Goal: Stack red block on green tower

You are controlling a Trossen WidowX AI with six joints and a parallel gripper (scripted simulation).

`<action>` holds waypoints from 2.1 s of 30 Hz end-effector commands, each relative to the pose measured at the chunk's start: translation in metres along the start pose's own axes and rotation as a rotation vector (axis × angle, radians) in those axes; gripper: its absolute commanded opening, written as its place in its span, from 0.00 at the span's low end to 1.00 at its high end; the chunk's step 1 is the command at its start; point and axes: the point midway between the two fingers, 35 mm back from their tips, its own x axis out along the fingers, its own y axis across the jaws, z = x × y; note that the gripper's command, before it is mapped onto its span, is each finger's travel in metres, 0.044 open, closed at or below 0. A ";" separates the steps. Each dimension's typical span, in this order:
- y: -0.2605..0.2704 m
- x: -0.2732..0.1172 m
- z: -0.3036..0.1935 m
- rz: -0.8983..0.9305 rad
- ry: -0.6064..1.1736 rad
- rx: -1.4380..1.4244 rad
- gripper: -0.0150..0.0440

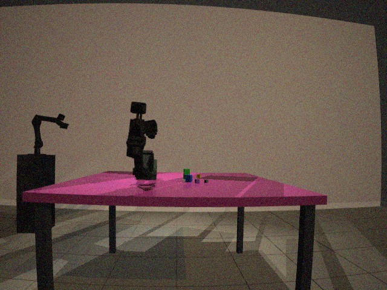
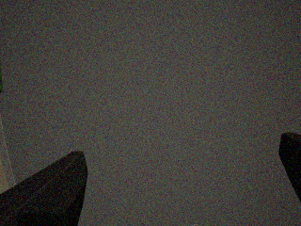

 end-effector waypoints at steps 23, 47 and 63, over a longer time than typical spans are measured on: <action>-0.406 -0.159 0.098 -1.018 -0.234 -0.388 1.00; -0.429 -0.513 0.380 -1.873 -1.092 -0.998 1.00; -0.239 -0.677 0.429 -2.237 -1.868 -1.456 1.00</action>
